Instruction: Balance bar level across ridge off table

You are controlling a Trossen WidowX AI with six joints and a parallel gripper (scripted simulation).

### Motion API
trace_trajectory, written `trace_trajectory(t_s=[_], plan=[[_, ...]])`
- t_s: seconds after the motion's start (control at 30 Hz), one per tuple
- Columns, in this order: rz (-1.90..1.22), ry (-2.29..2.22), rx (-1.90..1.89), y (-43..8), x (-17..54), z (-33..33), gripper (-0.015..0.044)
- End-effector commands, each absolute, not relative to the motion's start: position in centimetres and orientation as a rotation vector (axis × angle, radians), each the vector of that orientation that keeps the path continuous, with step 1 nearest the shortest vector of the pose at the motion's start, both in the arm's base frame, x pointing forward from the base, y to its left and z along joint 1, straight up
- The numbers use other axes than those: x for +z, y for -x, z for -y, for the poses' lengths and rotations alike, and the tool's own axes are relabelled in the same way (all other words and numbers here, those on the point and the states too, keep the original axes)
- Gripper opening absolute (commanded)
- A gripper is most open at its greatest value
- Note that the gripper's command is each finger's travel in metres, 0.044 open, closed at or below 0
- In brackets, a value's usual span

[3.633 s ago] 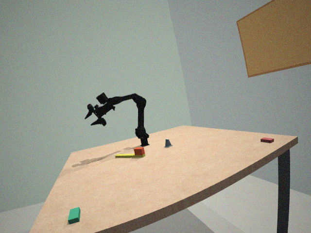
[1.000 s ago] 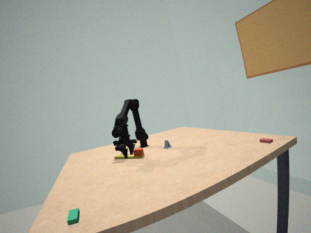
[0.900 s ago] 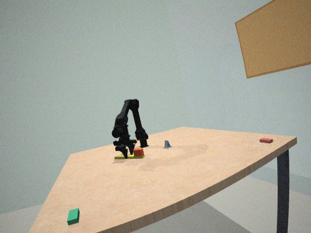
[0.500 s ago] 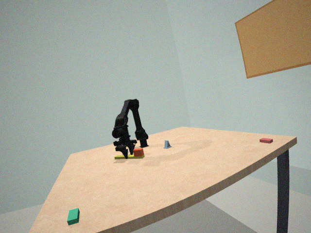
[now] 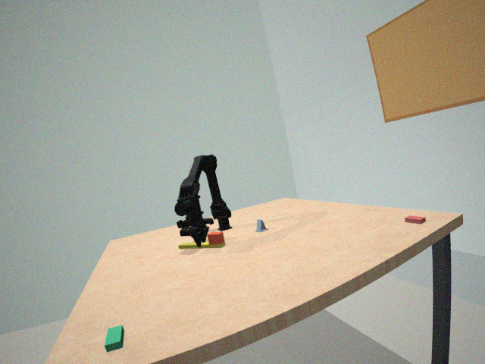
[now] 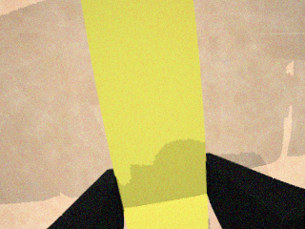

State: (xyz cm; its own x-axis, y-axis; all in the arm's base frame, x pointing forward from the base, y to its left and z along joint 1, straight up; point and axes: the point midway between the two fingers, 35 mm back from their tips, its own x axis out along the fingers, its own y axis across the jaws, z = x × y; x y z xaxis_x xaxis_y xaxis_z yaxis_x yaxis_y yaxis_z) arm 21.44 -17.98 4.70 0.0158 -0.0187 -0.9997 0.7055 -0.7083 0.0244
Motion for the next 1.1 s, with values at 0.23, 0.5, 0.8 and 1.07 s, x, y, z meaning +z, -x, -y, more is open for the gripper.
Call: trace_trajectory(t_s=[0.23,0.5,0.8,1.07], plan=[[-0.702,-1.762,-1.746,-21.7,6.8,18.2,0.0000],[-0.703,-1.764,-1.746,-21.8,8.8,18.2,0.0000],[-0.703,-1.765,-1.746,-21.7,11.2,18.2,0.0000],[-0.703,-1.766,-1.746,-21.6,13.3,18.0,0.0000]])
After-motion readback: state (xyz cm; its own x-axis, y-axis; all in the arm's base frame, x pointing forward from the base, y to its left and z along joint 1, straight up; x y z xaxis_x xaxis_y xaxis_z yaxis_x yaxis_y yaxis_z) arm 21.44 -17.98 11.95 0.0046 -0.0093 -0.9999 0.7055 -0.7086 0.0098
